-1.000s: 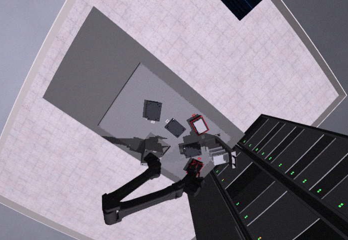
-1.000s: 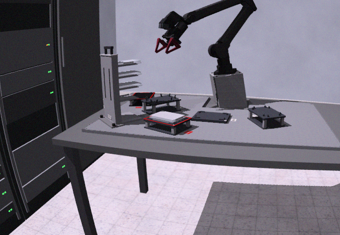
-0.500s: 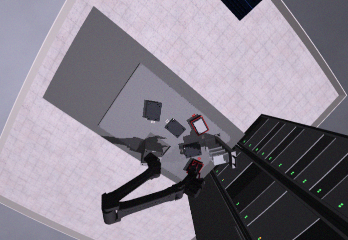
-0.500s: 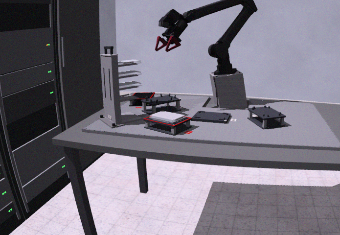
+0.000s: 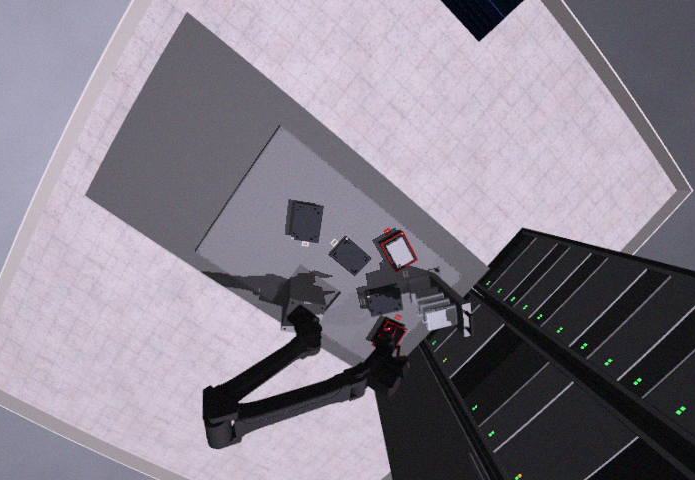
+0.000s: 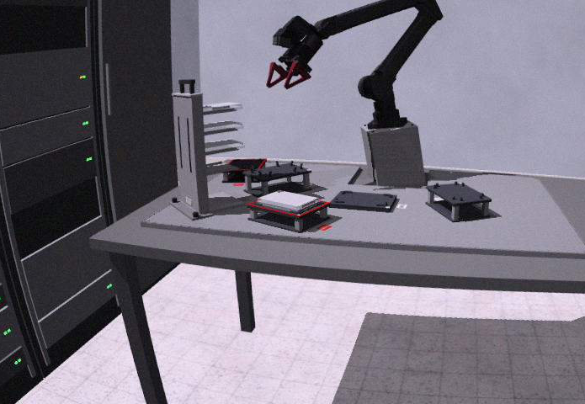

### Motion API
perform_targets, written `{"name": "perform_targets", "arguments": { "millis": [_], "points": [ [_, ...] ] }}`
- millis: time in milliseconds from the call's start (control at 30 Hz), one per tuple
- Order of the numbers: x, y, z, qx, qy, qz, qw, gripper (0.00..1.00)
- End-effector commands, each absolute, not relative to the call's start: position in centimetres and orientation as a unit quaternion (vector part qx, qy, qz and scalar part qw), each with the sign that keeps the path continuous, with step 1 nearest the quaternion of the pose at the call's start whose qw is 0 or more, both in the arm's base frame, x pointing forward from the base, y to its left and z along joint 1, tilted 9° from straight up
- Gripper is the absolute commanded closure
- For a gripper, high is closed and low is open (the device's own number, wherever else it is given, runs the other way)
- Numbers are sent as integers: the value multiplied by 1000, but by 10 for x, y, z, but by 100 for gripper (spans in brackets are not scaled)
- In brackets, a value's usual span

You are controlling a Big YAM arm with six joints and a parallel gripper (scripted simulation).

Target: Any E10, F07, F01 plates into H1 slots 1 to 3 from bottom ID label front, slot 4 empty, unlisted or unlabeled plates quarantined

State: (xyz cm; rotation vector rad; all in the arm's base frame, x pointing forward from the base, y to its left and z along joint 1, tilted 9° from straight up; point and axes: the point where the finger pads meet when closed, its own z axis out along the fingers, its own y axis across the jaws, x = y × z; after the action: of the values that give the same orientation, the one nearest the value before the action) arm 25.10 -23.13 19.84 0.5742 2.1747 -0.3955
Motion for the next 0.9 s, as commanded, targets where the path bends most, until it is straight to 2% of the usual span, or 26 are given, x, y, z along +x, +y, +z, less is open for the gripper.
{"name": "perform_targets", "arguments": {
  "millis": [0,467,533,600,867],
  "points": [
    [256,-239,201,228,859,-164,428,0],
    [258,-245,160,226,860,-167,426,0],
    [262,-243,161,223,861,-164,427,0],
    [277,-255,194,217,848,-176,451,0],
    [284,-259,195,220,847,-174,451,0]
  ]
}}
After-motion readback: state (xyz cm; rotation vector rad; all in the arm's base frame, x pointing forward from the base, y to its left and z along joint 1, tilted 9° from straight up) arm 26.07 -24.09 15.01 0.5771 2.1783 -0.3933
